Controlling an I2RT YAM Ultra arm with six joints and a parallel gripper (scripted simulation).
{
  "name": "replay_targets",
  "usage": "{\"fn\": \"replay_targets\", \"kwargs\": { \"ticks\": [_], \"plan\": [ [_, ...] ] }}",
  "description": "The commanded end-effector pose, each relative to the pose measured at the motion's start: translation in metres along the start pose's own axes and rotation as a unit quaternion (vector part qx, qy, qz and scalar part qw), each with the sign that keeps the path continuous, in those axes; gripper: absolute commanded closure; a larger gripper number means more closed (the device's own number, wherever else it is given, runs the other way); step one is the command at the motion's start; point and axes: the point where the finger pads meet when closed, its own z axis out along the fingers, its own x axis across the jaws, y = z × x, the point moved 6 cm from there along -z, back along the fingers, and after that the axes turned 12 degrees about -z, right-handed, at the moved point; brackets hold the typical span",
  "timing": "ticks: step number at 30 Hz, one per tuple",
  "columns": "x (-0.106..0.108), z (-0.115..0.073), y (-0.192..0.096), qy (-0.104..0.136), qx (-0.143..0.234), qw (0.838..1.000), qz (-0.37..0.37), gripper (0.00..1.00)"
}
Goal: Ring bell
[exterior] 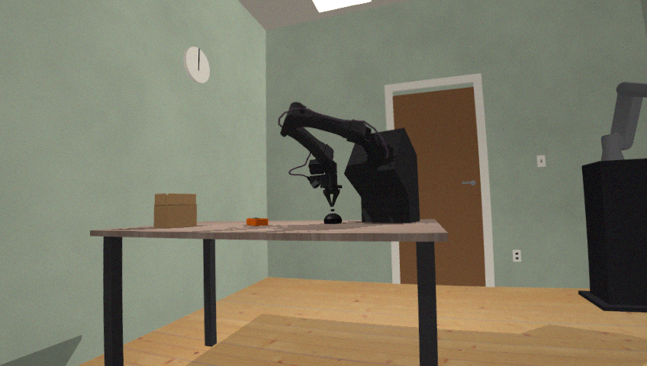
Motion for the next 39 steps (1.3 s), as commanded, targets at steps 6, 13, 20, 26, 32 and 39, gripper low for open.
{"fn": "replay_targets", "kwargs": {
  "ticks": [6,13,20,26,32,39],
  "plan": [
    [-0.006,0.000,0.006,-0.008,-0.011,1.000,-0.002,1.00],
    [-0.006,0.000,0.006,-0.008,-0.011,1.000,-0.002,1.00],
    [-0.006,0.000,0.005,-0.008,-0.010,1.000,-0.001,1.00],
    [-0.002,0.001,-0.011,-0.007,0.003,1.000,0.014,1.00],
    [-0.002,0.001,-0.012,-0.008,0.001,1.000,0.015,1.00],
    [-0.003,0.001,-0.012,-0.008,0.000,1.000,0.015,1.00]
  ]
}}
